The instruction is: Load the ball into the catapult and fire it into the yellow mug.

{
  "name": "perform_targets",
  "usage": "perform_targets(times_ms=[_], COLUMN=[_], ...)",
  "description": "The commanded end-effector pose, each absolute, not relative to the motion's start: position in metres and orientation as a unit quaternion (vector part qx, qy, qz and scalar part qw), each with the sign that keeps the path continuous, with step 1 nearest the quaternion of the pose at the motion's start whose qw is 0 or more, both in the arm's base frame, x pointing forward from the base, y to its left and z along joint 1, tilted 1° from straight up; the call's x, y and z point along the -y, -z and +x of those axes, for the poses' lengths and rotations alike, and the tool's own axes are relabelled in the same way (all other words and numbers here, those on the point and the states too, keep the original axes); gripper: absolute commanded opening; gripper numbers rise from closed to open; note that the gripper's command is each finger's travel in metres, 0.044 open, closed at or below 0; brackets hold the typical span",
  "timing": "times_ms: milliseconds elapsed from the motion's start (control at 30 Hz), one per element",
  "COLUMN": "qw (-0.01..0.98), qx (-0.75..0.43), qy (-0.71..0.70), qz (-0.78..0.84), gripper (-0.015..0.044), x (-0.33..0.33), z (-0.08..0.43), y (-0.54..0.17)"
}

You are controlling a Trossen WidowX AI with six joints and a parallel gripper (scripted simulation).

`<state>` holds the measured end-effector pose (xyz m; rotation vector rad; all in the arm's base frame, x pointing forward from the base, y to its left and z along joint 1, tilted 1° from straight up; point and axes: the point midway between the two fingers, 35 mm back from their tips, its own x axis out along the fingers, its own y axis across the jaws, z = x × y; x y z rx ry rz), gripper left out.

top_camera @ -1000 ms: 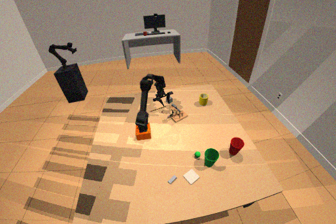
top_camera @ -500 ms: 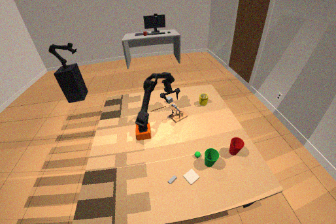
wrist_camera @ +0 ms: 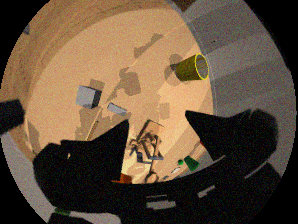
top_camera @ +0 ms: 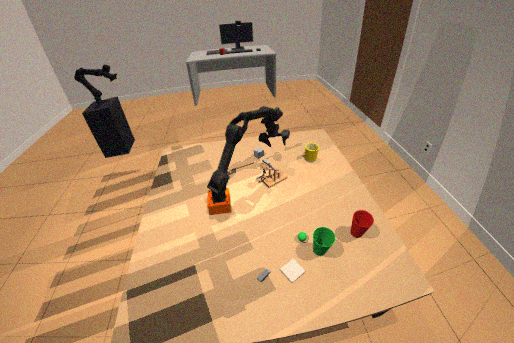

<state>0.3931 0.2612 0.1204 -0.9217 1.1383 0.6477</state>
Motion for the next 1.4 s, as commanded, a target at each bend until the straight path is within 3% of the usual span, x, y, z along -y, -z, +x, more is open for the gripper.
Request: perform_targets(times_ms=[0,700,1367], qw=[0.738,0.900,0.902], qx=[-0.491,-0.343,-0.350], qy=[-0.282,-0.230,-0.223], qz=[-0.366,-0.137,-0.117], gripper=[0.0440,0.0440,0.0440], x=[-0.261,-0.206,-0.193], z=[0.419,0.545,0.543], y=[-0.137,-0.243,-0.248])
